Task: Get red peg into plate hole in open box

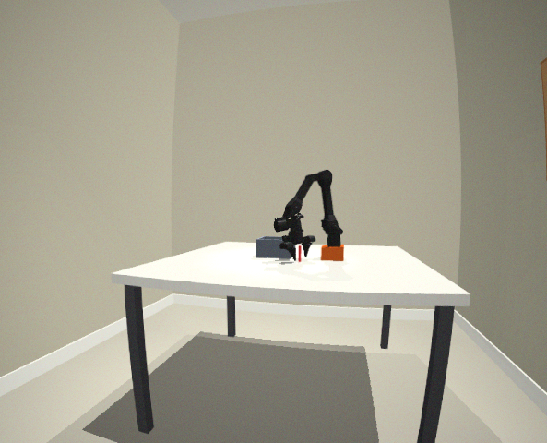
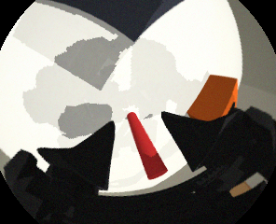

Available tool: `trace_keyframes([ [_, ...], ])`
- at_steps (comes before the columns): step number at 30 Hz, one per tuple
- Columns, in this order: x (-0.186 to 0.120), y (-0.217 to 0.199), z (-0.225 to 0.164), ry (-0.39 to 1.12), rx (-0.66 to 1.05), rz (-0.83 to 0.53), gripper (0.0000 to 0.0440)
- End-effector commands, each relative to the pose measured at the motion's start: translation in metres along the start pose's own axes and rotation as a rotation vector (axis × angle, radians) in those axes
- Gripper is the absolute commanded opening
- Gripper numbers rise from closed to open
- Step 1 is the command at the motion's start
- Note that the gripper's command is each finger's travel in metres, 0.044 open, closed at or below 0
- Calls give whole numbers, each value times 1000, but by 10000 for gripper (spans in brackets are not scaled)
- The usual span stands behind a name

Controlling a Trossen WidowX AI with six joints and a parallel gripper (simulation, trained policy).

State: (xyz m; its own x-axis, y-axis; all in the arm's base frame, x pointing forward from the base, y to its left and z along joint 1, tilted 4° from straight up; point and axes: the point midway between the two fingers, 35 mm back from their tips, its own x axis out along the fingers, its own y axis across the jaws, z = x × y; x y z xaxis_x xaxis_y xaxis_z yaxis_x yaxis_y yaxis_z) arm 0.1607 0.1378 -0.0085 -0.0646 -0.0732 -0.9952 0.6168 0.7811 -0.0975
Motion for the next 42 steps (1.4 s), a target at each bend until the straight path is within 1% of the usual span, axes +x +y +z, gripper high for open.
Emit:
trace_keyframes([
  [1, 10, -4, 1, -5, 12, -27, 184],
  [6, 13, -8, 0, -3, 19, -65, 60],
  [9, 14, -12, 0, -3, 23, -97, 0],
  [16, -10, 0, 12, -70, 12, -58, 0],
  [29, -66, 3, 38, -169, 24, -15, 0],
  [38, -107, 6, 64, -233, 91, 24, 0],
  [42, -118, 3, 79, -255, 140, 31, 0],
])
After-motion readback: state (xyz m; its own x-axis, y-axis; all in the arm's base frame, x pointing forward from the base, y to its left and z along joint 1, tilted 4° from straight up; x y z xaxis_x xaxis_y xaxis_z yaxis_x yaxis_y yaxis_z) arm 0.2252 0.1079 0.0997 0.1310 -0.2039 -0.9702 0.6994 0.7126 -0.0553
